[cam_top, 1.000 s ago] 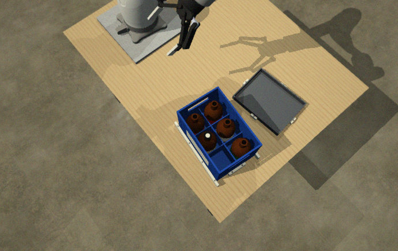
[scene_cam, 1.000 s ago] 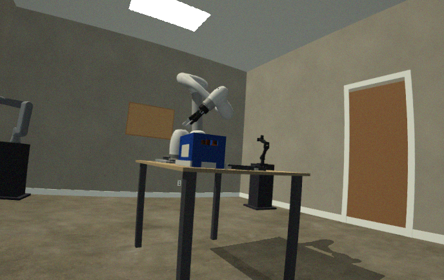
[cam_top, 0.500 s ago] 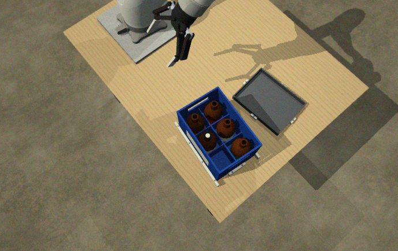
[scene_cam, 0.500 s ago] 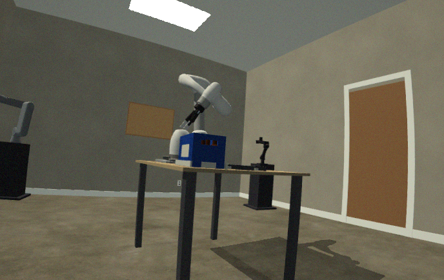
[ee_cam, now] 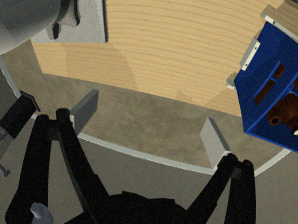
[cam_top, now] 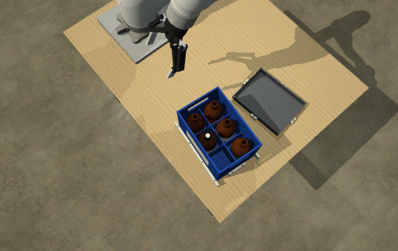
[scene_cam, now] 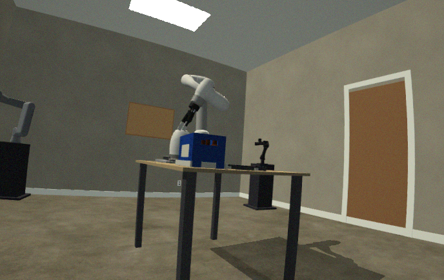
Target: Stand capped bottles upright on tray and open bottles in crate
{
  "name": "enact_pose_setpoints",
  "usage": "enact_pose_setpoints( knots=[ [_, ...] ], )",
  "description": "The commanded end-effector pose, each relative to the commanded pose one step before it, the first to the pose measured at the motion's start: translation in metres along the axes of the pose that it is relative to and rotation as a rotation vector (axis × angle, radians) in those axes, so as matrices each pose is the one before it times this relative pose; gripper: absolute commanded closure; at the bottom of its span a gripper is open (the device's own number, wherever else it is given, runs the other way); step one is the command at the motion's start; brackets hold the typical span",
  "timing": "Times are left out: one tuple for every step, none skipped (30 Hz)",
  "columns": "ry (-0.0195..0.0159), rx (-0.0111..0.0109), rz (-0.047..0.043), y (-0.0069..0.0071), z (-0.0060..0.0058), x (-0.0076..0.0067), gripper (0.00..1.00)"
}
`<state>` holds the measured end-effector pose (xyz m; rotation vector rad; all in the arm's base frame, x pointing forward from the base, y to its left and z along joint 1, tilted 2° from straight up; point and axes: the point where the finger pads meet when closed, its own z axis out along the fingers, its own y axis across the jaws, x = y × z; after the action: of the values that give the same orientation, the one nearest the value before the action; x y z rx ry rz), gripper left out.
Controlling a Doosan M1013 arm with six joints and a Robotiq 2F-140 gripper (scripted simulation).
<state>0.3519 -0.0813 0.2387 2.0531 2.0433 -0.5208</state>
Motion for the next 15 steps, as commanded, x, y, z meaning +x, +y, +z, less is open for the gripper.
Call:
enact_pose_setpoints(
  knots=[
    [0.04359,-0.01375,-0.00193,0.00925,0.00407,-0.00529,0.0],
    [0.0121,-0.00417,-0.00016,0.00267,0.00111,-0.00166,0.0],
    [0.0121,-0.00417,-0.00016,0.00266,0.00111,-0.00167,0.0],
    [0.0121,-0.00417,-0.00016,0.00266,0.0011,-0.00169,0.0],
    [0.0121,-0.00417,-0.00016,0.00265,0.00109,-0.0017,0.0],
    [0.0121,-0.00417,-0.00016,0.00265,0.00108,-0.00172,0.0],
    [0.0121,-0.00417,-0.00016,0.00264,0.00107,-0.00173,0.0],
    [0.0121,-0.00417,-0.00016,0.00264,0.00106,-0.00174,0.0],
    [0.0121,-0.00417,-0.00016,0.00263,0.00105,-0.00176,0.0],
    [0.0,0.0,0.0,0.0,0.0,0.0,0.0],
    [0.0,0.0,0.0,0.0,0.0,0.0,0.0],
    [-0.00183,-0.00271,0.00153,0.00116,-0.00085,-0.00015,0.0],
    [0.01215,-0.00403,-0.00021,0.00305,0.00044,-0.00126,0.0],
    [0.01215,-0.00403,-0.00021,0.00305,0.00044,-0.00127,0.0],
    [0.01215,-0.00403,-0.00021,0.00305,0.00044,-0.00127,0.0]
  ],
)
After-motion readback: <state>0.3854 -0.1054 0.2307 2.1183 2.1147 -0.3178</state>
